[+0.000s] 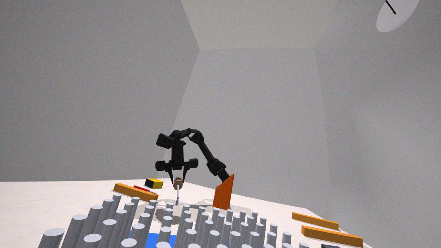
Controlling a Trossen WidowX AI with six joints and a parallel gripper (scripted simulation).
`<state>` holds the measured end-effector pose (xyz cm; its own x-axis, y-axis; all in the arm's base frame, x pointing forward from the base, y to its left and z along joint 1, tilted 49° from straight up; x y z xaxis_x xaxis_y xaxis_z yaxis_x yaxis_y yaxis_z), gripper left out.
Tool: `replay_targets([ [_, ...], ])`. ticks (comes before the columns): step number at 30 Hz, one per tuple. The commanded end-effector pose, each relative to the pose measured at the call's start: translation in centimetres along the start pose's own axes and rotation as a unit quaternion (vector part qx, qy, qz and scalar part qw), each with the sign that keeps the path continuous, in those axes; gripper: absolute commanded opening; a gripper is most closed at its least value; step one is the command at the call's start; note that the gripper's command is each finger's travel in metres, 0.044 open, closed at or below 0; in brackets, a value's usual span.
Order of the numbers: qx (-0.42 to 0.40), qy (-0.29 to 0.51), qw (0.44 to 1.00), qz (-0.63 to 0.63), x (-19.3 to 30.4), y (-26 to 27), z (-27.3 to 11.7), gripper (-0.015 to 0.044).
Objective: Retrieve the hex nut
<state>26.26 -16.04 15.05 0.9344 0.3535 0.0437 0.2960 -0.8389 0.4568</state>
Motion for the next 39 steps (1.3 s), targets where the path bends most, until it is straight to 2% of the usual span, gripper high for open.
replay_targets([
  [1, -0.003, 0.004, 1.0, 0.002, 1.0, -0.6, -2.4, 0.0],
  [8, -0.005, 0.005, 1.0, 0.002, 2.0, -1.8, -5.8, 0.0],
  [9, -0.001, 0.001, 1.0, -0.002, 1.7, -1.5, -4.1, 0.0],
  [24, 0.029, 0.015, 0.977, -0.212, 5.2, -5.4, -3.2, 0.0],
  [39, 0.043, 0.034, 0.89, -0.453, 8.8, -10.4, -2.4, 0.0],
])
Point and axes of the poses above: the point midway between the two fingers, 35 mm back from their tips, its own z axis out along the fingers, its own y axis across the jaws, x = y × z, the point moved 1 cm from there along -z, back along the fingers, and after that the axes turned 3 degrees about z, right-handed, at the moved point
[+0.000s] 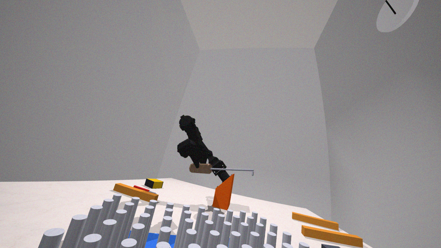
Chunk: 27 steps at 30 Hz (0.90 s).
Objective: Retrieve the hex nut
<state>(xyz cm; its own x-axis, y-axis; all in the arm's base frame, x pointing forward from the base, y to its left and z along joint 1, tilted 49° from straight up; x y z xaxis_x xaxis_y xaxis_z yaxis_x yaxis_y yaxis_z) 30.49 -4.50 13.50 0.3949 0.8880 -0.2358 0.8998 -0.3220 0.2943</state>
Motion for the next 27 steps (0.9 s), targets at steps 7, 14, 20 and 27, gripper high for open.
replay_targets([
  [7, 0.005, 0.021, 0.985, -0.169, 4.5, -1.0, 0.8, 0.0],
  [14, 0.01, 0.025, 0.958, -0.284, 7.2, -2.0, 1.4, 0.0],
  [20, 0.014, 0.025, 0.924, -0.382, 9.4, -3.1, 1.9, 0.0],
  [27, 0.017, 0.027, 0.87, -0.491, 11.7, -4.5, 2.4, 0.0],
])
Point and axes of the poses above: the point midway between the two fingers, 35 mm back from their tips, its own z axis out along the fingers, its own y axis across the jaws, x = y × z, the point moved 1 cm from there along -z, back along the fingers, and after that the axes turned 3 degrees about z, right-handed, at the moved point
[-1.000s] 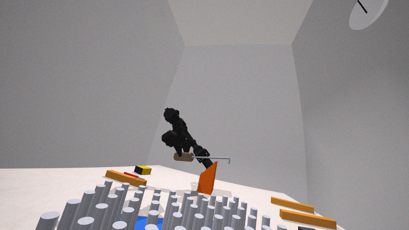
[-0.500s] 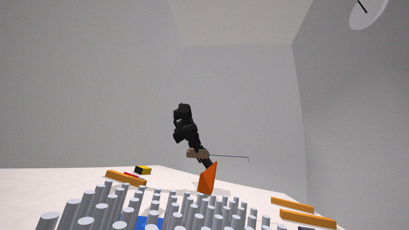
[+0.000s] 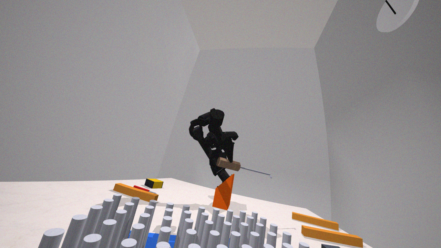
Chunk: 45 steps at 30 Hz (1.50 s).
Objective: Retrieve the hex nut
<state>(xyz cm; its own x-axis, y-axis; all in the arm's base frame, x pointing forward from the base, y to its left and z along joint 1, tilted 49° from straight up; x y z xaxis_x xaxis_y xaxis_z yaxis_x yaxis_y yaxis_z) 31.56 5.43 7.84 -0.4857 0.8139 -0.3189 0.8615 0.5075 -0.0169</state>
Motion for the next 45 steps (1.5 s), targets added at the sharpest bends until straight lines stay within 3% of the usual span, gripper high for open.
replay_targets([
  [1, 0.002, 0.002, 0.997, -0.072, 1.5, 0.7, 0.3, 0.0],
  [23, 0.034, -0.007, 0.923, -0.383, 9.6, 1.4, 2.0, 0.0],
  [45, 0.051, 0.0, 0.714, -0.698, 17.5, 1.3, 3.8, 0.0],
])
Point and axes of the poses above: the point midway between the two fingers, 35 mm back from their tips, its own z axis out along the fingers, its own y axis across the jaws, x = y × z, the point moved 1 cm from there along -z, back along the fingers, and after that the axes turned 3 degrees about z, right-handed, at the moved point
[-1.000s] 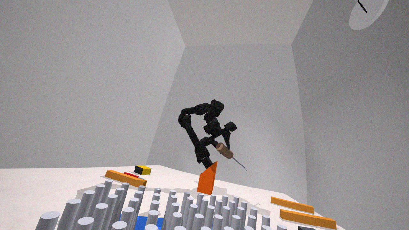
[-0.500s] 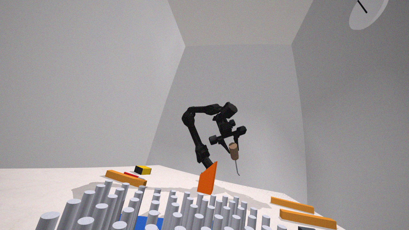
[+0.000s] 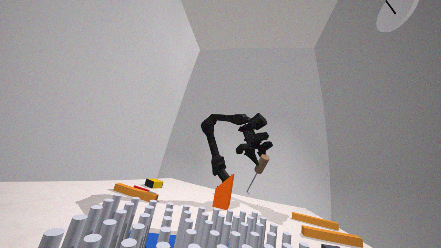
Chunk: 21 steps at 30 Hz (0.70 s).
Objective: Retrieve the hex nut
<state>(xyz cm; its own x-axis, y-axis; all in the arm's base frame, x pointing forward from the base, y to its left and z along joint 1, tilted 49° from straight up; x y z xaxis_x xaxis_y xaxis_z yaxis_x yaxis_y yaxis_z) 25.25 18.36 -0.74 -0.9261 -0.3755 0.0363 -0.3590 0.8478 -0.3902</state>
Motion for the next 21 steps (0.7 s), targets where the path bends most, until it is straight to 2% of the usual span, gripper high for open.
replay_targets([
  [1, 0.003, -0.001, 0.997, -0.071, 0.2, 1.6, 0.2, 0.0],
  [11, 0.015, 0.002, 0.97, -0.241, 1.4, 5.0, 1.0, 0.0],
  [21, 0.028, 0.007, 0.915, -0.403, 3.0, 8.2, 1.8, 0.0],
])
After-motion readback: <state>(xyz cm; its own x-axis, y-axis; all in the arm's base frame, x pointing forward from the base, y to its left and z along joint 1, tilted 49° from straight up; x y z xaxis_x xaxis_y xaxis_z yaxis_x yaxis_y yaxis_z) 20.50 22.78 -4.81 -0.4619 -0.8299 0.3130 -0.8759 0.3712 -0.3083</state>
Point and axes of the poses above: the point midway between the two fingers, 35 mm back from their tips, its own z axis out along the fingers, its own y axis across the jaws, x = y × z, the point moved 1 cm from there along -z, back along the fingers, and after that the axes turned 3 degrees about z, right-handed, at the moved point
